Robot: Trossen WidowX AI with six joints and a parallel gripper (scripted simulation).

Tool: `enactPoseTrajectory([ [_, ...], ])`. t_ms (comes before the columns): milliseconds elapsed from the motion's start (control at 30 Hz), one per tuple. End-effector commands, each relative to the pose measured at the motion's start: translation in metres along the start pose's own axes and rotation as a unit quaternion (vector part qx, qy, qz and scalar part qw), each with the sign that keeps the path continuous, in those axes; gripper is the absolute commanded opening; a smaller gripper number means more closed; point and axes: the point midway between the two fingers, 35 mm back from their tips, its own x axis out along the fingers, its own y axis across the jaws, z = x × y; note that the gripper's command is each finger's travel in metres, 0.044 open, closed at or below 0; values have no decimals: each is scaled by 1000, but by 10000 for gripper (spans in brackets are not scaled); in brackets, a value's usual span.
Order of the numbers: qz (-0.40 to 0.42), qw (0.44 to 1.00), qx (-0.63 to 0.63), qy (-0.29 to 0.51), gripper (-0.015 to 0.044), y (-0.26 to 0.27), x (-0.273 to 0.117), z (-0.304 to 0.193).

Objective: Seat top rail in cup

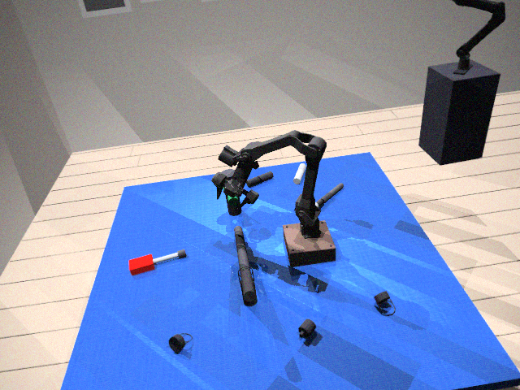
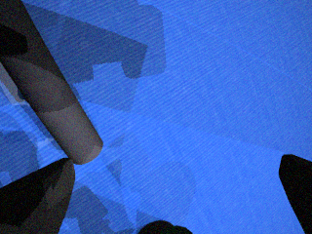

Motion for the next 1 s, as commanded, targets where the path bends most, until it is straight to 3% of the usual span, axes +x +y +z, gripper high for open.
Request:
enactPoseTrajectory([
  [0, -9, 952, 306, 17, 440, 10, -34, 46],
  [533, -34, 806, 591, 14, 440, 30, -72, 83],
  [967, -34, 803, 594, 13, 440, 30, -72, 83],
])
